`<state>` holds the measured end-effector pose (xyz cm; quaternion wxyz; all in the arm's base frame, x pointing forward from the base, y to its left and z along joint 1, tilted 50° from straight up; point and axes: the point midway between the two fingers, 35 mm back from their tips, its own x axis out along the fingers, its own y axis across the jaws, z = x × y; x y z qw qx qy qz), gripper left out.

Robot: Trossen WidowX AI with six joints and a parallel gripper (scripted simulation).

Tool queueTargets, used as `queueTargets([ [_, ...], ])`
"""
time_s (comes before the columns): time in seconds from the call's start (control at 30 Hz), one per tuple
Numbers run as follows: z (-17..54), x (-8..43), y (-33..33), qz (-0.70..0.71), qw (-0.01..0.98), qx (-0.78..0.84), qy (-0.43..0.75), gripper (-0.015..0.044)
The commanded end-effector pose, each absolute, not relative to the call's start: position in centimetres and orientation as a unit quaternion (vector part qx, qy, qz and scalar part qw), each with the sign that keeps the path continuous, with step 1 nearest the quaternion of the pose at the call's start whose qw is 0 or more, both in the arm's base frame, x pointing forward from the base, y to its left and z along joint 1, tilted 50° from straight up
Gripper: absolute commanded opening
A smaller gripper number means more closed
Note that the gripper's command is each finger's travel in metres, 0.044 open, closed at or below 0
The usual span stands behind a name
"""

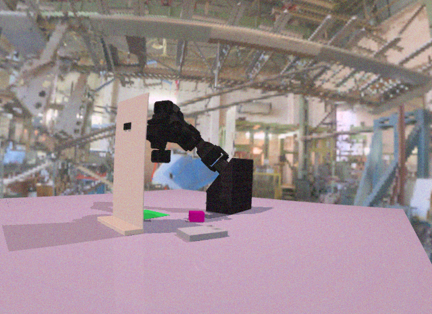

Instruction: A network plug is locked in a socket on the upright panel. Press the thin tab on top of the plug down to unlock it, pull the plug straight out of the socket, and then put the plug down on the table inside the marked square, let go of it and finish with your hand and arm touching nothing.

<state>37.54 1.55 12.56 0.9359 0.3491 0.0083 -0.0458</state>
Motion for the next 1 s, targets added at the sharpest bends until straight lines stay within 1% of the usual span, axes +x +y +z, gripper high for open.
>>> queueTargets([
  [0.0,12.6,38.2,1.3,-0.046,0.937,0.346,0.009,0.0156],
  [0.4,12.9,39.8,0.8,-0.046,0.937,0.346,0.009,0.0156],
  [0.5,12.9,39.8,0.8,-0.046,0.937,0.346,0.009,0.0077],
  [0.87,12.9,39.8,0.8,-0.046,0.937,0.346,0.009,0.0004],
  [0.97,12.9,39.8,0.8,-0.046,0.937,0.346,0.009,0.0000],
])
